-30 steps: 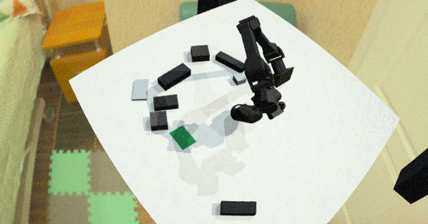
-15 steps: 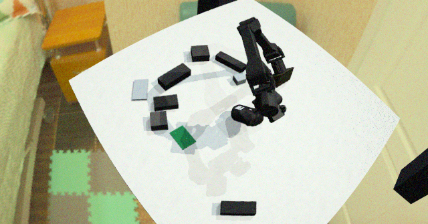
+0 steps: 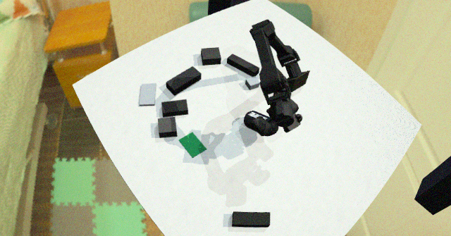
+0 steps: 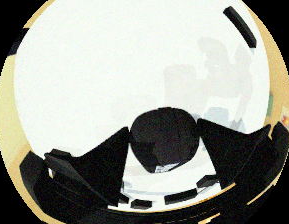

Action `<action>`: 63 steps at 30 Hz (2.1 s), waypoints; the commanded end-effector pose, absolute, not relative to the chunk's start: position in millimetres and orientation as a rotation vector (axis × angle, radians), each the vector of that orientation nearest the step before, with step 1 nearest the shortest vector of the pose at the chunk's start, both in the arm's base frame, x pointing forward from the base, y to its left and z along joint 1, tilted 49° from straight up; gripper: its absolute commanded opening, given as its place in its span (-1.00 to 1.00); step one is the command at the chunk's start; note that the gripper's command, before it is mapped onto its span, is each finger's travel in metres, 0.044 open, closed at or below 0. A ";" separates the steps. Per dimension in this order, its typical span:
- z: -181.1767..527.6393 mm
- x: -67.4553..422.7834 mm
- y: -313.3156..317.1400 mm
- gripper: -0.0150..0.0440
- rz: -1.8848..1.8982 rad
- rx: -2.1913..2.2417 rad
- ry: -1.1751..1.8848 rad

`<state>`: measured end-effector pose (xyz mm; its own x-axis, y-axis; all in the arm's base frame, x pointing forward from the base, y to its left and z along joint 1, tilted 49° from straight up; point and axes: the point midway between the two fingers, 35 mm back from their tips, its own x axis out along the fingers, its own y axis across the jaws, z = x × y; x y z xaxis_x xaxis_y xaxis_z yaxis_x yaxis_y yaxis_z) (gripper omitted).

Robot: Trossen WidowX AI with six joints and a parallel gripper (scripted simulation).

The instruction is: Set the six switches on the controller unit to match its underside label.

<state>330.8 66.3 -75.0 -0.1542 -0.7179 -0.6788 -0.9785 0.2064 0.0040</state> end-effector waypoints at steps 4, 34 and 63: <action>-80.6 326.5 56.7 0.65 0.618 -1.568 1.969; -102.7 324.2 48.1 0.65 0.617 -1.568 1.969; -122.3 321.2 36.0 0.65 0.616 -1.568 1.969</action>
<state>323.6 40.6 -121.2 -0.1712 -0.7191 -0.6735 -0.9752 0.2212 0.0118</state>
